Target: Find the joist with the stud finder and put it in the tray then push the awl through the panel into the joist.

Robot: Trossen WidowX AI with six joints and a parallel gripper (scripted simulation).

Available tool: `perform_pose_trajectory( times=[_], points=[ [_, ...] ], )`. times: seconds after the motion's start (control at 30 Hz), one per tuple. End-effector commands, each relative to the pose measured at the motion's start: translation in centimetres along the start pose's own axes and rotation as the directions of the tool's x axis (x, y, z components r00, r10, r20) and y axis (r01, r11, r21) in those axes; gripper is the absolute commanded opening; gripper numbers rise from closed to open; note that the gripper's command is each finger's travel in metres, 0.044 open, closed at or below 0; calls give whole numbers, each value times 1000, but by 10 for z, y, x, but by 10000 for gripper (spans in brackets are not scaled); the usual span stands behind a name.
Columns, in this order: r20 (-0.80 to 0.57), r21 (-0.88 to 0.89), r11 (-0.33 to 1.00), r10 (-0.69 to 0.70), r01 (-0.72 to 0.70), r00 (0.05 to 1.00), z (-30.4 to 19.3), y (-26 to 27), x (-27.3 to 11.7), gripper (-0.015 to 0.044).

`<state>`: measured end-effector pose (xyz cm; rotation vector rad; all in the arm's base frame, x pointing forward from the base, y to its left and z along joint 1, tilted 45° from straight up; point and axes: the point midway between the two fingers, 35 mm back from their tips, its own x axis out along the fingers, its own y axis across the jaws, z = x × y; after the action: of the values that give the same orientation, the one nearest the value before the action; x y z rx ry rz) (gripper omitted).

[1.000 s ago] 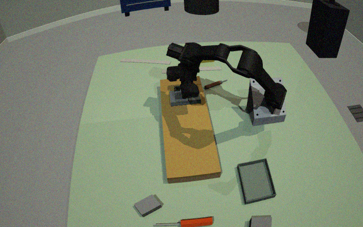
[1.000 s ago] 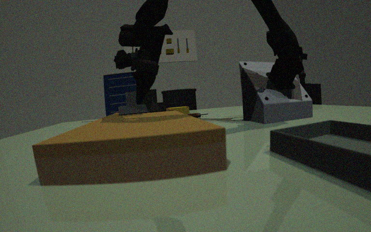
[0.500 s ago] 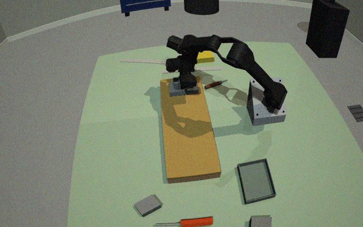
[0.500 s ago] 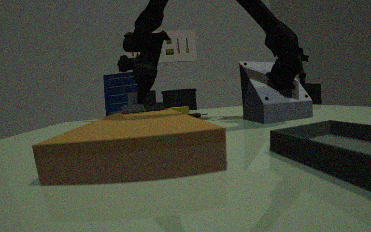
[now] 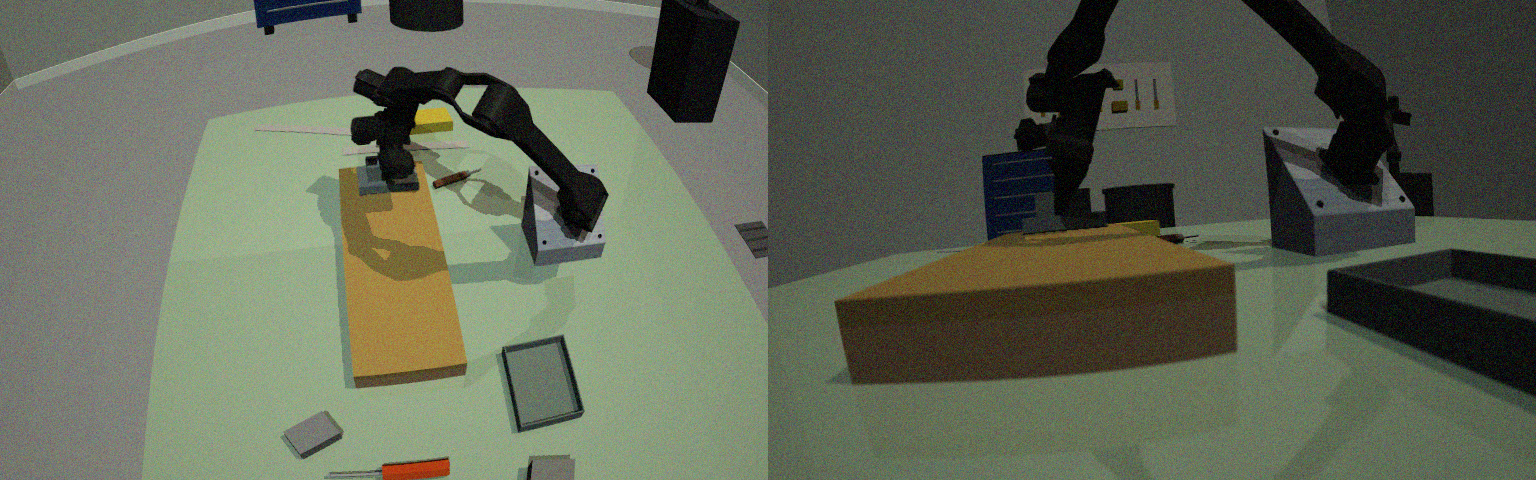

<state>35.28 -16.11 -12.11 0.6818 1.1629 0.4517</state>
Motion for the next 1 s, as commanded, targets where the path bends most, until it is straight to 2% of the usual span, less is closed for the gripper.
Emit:
perform_pose_trajectory(
  times=[0.0,0.7,0.97],
  points=[
    [1,1,1000,1,-1,1000,1,0,-1,0],
    [-4,-1,1000,-6,6,1000,26,-4,-94,0],
    [-8,-41,999,-8,7,1000,35,13,-98,0]
  ],
)
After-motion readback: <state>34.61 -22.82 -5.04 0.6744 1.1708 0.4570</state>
